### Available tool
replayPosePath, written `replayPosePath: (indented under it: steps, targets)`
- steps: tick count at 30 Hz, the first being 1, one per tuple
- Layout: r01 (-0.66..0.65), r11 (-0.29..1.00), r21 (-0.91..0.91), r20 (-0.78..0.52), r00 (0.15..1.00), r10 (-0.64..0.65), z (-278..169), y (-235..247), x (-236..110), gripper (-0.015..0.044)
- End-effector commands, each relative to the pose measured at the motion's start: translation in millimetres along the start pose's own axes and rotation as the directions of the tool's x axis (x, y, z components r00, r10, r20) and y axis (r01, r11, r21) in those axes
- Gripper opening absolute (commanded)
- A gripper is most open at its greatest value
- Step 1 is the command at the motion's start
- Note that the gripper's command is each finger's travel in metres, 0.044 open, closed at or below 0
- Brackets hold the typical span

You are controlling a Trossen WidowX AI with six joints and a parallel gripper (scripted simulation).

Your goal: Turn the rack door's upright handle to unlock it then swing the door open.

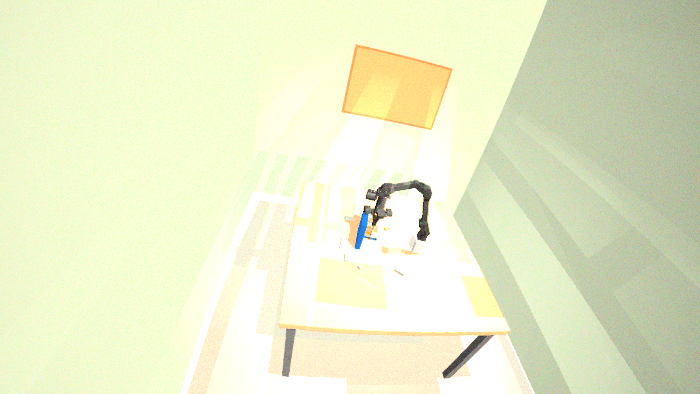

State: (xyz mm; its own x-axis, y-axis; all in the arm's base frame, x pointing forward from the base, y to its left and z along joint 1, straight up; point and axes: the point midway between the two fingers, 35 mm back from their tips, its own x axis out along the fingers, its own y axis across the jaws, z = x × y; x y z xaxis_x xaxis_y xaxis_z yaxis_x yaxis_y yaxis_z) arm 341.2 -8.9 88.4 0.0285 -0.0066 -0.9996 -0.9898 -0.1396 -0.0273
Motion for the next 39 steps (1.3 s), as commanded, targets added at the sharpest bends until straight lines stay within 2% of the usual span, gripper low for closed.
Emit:
replayPosePath:
  steps: [1, 11, 15, 39]
  targets:
    - [-0.001, 1.000, -0.001, 0.004, 1.000, 0.001, 0.7, 0.1, 0.3, 0.0091]
    - [-0.001, 1.000, -0.001, 0.004, 1.000, 0.001, 0.7, 0.1, 0.3, 0.0025]
    - [-0.001, 1.000, 0.012, 0.004, 1.000, 0.001, 1.0, 0.5, 0.3, 0.0025]
    - [-0.005, 0.886, 0.463, 0.006, 1.000, 0.002, 16.4, 20.2, 0.3, 0.0025]
